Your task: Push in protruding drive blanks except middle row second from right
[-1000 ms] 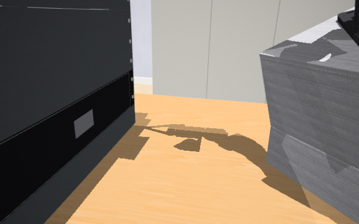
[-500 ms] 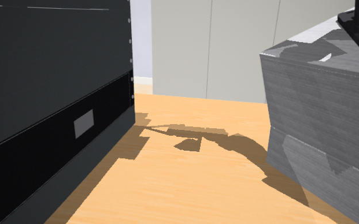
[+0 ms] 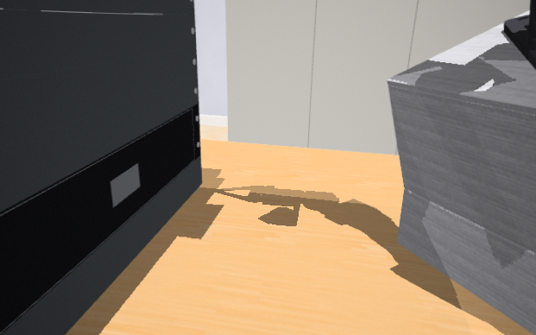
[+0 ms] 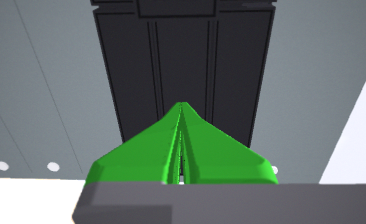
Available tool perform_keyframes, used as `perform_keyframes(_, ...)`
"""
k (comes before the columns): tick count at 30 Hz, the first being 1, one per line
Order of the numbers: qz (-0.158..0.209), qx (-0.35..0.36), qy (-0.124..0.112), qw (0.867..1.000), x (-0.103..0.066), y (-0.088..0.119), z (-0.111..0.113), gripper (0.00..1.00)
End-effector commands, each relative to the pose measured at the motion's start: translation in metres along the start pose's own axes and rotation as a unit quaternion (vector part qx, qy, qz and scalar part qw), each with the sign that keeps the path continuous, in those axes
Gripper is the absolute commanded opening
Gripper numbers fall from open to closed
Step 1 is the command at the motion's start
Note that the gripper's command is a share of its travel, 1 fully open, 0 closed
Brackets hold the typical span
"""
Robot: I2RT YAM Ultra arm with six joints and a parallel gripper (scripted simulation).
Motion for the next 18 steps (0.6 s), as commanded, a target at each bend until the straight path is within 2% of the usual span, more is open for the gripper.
perform_keyframes(1,0.022,-0.014,0.024,0.999,0.0077,0.0072,-0.0201,0.00)
perform_keyframes(18,0.021,-0.010,0.019,1.000,0.0123,0.0084,-0.0181,0.00)
Point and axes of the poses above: the point where the finger pads meet when closed, its own x axis out along the fingers, its own z axis across the jaws, y = z × x, the point moved 6 cm from there along -x, back along the fingers, and after that the axes turned 8 degrees about -x, right-handed, at the moved point
